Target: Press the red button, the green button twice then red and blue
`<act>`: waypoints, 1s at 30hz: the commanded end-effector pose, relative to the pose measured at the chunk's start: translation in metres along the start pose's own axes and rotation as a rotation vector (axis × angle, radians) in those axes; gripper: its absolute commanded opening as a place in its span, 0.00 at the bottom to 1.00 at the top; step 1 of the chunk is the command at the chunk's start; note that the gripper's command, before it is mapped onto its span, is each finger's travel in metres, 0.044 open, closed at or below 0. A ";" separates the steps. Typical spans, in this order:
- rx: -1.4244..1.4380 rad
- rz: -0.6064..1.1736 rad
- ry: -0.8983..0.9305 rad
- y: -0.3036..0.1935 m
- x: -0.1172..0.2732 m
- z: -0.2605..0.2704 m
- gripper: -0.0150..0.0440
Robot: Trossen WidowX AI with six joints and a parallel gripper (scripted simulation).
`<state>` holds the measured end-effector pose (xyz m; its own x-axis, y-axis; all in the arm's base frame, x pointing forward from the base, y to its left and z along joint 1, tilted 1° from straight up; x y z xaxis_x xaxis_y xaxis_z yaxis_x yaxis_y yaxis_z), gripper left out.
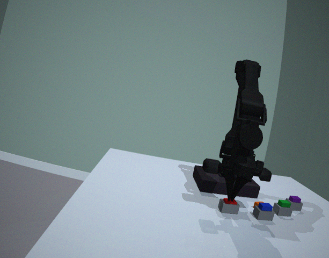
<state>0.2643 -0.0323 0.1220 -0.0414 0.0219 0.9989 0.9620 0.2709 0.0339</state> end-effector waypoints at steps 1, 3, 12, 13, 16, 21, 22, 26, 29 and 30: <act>0.000 0.000 0.001 0.000 0.003 0.000 0.29; 0.003 0.003 0.005 0.000 0.023 0.000 0.29; 0.005 0.004 0.007 0.001 0.072 -0.001 0.29; 0.005 0.004 0.007 0.000 0.085 0.000 0.29; 0.005 0.004 0.007 -0.001 0.095 0.000 0.29; 0.005 0.004 0.008 0.004 0.096 0.006 0.29; 0.005 0.003 0.008 0.011 0.096 0.014 0.29; 0.005 0.001 0.013 0.038 0.096 0.059 0.29; 0.005 0.000 0.015 0.050 0.097 0.087 0.29; 0.005 0.000 0.015 0.050 0.097 0.089 0.29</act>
<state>0.2822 0.0450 0.2162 -0.0371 0.0098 0.9993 0.9587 0.2825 0.0328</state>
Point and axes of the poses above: the point midway between the two fingers, 35 mm back from their tips, its own x axis back along the fingers, its own z axis across the jaws, y = z × x, the point moved 9 cm from there along x, back along the fingers, and after that the axes turned 13 degrees about x, right-handed, at the moved point
